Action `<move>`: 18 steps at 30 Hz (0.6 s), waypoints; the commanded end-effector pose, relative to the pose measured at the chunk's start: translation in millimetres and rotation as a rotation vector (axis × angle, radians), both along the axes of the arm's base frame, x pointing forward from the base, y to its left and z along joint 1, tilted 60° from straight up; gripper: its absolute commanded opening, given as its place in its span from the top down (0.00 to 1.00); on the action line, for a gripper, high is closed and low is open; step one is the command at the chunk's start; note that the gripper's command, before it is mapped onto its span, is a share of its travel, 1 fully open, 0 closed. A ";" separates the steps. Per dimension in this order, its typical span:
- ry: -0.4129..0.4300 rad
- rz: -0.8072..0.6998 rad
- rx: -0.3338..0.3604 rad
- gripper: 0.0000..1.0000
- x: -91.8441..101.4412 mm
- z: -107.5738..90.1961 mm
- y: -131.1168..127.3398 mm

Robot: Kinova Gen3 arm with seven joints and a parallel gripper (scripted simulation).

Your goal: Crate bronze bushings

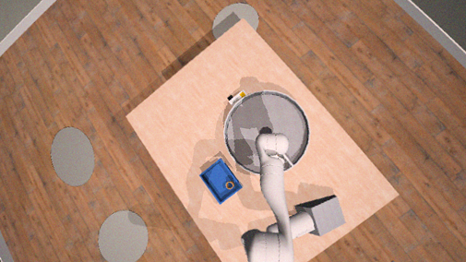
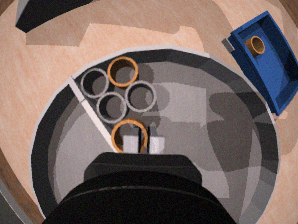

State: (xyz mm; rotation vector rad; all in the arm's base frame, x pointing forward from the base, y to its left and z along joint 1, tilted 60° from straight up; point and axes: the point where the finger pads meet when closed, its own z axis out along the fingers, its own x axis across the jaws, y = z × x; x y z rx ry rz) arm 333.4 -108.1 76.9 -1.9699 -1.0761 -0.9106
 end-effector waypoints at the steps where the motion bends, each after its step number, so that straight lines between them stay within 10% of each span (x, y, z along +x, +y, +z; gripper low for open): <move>1: 0.000 -0.002 -0.001 1.00 -0.2 0.9 -2.0; 18: 0.000 -0.001 -0.001 1.00 -2.0 4.6 -8.2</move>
